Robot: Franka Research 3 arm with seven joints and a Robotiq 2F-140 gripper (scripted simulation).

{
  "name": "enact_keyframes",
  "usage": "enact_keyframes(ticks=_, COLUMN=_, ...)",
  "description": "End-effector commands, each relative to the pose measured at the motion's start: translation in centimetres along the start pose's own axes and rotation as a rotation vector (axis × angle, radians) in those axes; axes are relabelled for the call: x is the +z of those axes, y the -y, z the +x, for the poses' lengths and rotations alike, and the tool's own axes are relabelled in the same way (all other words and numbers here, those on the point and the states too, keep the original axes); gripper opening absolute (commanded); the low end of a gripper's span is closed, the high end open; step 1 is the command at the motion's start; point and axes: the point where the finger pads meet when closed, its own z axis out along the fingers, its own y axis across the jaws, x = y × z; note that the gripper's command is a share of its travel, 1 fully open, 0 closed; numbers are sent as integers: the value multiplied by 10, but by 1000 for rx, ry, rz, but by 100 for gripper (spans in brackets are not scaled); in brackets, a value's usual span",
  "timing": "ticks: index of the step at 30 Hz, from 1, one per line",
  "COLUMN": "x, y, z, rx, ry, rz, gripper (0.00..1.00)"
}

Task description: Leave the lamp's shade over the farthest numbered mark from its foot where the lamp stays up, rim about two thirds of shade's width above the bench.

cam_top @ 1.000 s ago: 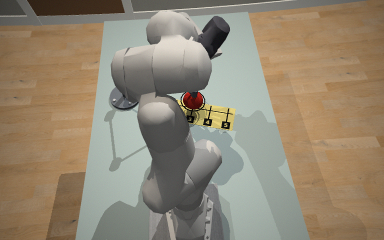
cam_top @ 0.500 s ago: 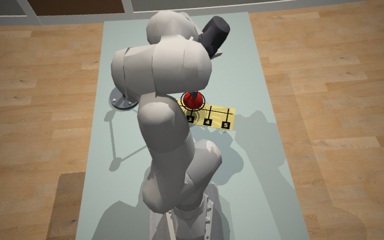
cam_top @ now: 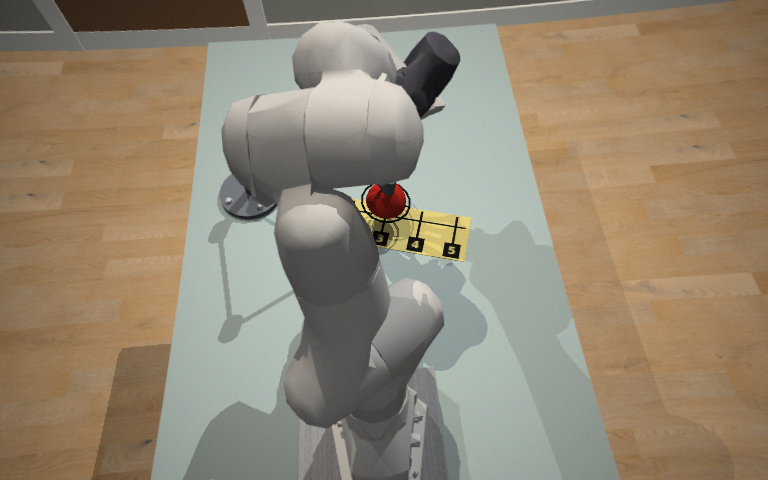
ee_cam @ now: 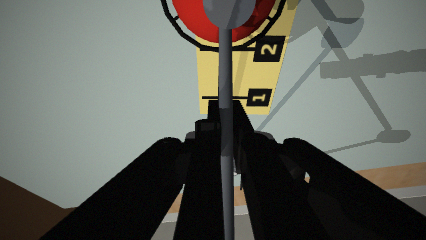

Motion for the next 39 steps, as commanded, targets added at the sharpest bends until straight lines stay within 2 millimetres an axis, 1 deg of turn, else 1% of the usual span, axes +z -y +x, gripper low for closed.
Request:
enact_keyframes(ticks=1, x=2, y=-1, z=-7, rx=-7, ry=9, rz=-6, gripper=10)
enact_keyframes(ticks=22, x=5, y=-2, z=-13, rx=-7, ry=9, rz=-6, gripper=10)
enact_keyframes(ticks=23, x=4, y=-2, z=-13, rx=-6, ry=8, rz=-5, gripper=100)
enact_keyframes(ticks=39, x=1, y=0, z=-1, rx=-2, ry=-1, rz=1, gripper=100)
